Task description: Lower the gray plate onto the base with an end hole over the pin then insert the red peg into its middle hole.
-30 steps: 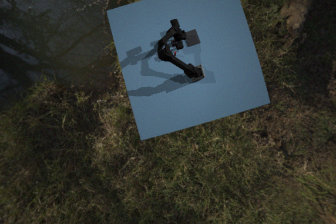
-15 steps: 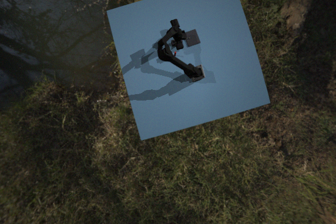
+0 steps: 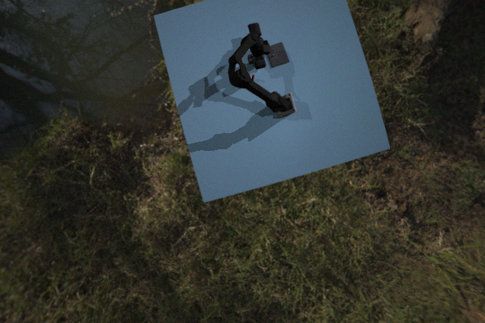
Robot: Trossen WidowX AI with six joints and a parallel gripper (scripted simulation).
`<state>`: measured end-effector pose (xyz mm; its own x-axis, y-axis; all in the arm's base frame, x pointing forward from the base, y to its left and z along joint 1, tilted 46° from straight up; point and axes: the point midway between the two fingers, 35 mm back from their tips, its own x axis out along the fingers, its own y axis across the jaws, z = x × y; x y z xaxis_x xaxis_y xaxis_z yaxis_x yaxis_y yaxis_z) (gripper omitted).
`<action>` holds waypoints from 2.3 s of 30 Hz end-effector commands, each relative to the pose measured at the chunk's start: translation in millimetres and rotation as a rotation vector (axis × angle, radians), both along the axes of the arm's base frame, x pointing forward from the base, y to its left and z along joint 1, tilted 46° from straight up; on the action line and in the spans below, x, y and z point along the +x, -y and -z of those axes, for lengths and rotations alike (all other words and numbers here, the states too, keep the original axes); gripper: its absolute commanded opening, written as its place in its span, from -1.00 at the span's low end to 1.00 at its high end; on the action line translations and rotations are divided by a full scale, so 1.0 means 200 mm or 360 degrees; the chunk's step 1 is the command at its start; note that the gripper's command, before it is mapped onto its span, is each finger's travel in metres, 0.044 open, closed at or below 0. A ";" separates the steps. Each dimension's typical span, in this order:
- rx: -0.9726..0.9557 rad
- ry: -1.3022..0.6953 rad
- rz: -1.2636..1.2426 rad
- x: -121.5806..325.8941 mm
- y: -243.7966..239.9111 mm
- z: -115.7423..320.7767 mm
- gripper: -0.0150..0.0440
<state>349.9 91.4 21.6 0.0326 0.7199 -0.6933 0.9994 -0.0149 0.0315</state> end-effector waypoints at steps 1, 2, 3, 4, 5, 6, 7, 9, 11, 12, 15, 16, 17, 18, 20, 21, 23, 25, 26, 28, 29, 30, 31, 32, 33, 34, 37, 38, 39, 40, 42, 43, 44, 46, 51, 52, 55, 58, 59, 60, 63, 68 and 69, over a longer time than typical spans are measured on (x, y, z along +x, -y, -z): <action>-0.0010 0.0008 -0.0003 0.01 0.06 -0.05 -0.49; -0.0011 0.0008 -0.0003 0.01 0.07 -0.06 -0.49; -0.0012 0.0008 -0.0003 0.01 0.08 -0.07 -0.49; -0.0012 0.0008 -0.0003 0.01 0.10 -0.08 -0.49; -0.0013 0.0008 -0.0003 0.01 0.11 -0.09 -0.49; -0.0013 0.0008 -0.0003 0.01 0.12 -0.09 -0.49; -0.0014 0.0008 -0.0003 0.01 0.13 -0.11 -0.49; -0.0014 0.0007 -0.0003 0.01 0.16 -0.13 -0.49; -0.0014 0.0007 -0.0003 0.00 0.18 -0.15 -0.49; -0.0014 0.0007 -0.0003 0.00 0.19 -0.16 -0.49; -0.0014 0.0007 -0.0003 0.00 0.23 -0.19 -0.49; -0.0014 0.0007 -0.0003 0.00 0.24 -0.20 -0.49; -0.0015 0.0007 -0.0003 -0.01 0.25 -0.21 -0.49; -0.0015 0.0008 -0.0003 -0.01 0.26 -0.22 -0.49; -0.0014 0.0008 -0.0003 -0.01 0.29 -0.24 -0.49; -0.0014 0.0008 -0.0003 -0.02 0.30 -0.25 -0.49; -0.0013 0.0008 -0.0003 -0.02 0.32 -0.27 -0.49; -0.0011 0.0008 -0.0003 -0.03 0.34 -0.29 -0.49; -0.0009 0.0008 -0.0004 -0.03 0.35 -0.30 -0.49; -0.0005 0.0007 -0.0004 -0.04 0.37 -0.32 -0.49; -0.0003 0.0006 -0.0005 -0.04 0.38 -0.34 -0.49; -0.0002 0.0006 -0.0005 -0.04 0.39 -0.34 -0.49; -0.0001 0.0006 -0.0005 -0.05 0.39 -0.35 -0.49; -0.0001 0.0006 -0.0005 -0.05 0.40 -0.35 -0.49; -0.0001 0.0006 -0.0006 -0.05 0.40 -0.35 -0.49; -0.0001 0.0008 -0.0007 -0.05 0.40 -0.35 -0.49; -0.0005 0.0017 -0.0020 -0.04 0.40 -0.32 -0.49; -0.0007 0.0022 -0.0026 -0.04 0.41 -0.31 -0.49; -0.0009 0.0027 -0.0034 -0.03 0.41 -0.30 -0.49; -0.0011 0.0032 -0.0041 -0.03 0.42 -0.29 -0.49; -0.0015 0.0043 -0.0055 -0.02 0.42 -0.26 -0.49; -0.0015 0.0048 -0.0060 -0.02 0.43 -0.25 -0.49; -0.0015 0.0054 -0.0065 -0.01 0.43 -0.23 -0.49; -0.0016 0.0064 -0.0075 -0.01 0.44 -0.20 -0.49; -0.0016 0.0091 -0.0098 0.01 0.46 -0.13 -0.49; -0.0017 0.0096 -0.0103 0.02 0.47 -0.11 -0.49; -0.0017 0.0111 -0.0116 0.03 0.48 -0.07 -0.49; -0.0017 0.0127 -0.0130 0.04 0.50 -0.02 -0.49; -0.0017 0.0132 -0.0135 0.04 0.50 -0.01 -0.49; -0.0018 0.0137 -0.0139 0.04 0.51 0.01 -0.49; -0.0018 0.0153 -0.0153 0.05 0.52 0.06 -0.49; -0.0018 0.0179 -0.0175 0.06 0.54 0.14 -0.49; -0.0018 0.0184 -0.0180 0.06 0.54 0.15 -0.49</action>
<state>360.6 -13.7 3.3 0.0313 0.7176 -0.6957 0.9875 0.0852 0.1324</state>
